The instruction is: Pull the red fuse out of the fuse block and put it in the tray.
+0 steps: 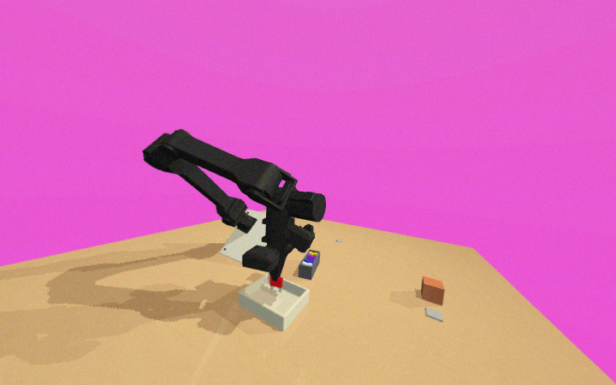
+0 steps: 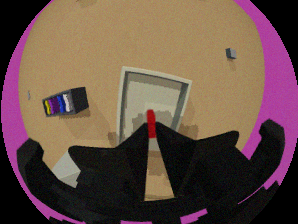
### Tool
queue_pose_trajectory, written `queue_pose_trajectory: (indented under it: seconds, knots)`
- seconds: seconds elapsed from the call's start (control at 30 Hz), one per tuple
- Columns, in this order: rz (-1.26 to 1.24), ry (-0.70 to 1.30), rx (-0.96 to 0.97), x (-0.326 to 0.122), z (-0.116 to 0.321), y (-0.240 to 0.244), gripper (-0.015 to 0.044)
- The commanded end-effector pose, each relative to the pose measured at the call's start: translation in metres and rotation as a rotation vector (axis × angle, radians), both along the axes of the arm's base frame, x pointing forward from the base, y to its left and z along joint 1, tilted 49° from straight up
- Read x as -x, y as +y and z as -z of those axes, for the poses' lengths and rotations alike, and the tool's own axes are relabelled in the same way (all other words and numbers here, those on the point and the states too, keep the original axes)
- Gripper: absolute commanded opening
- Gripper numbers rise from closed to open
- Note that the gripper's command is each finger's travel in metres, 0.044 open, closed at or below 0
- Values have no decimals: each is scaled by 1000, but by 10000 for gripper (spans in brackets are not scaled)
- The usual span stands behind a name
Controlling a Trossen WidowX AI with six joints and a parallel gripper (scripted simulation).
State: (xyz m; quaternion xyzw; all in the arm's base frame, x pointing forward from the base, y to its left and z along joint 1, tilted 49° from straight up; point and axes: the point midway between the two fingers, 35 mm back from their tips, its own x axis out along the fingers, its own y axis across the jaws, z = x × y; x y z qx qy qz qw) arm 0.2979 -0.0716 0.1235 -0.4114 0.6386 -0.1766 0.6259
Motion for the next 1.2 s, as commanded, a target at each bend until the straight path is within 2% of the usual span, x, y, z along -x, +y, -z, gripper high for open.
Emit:
queue_pose_trajectory:
  seconds: [0.0, 0.43, 0.6, 1.17]
  knots:
    - [1, 5, 6, 1, 2, -4, 0]
    - [0, 0, 0, 0, -1, 1, 330]
    - [1, 6, 4, 6, -23, 27, 330]
    - [0, 10, 6, 6, -22, 25, 330]
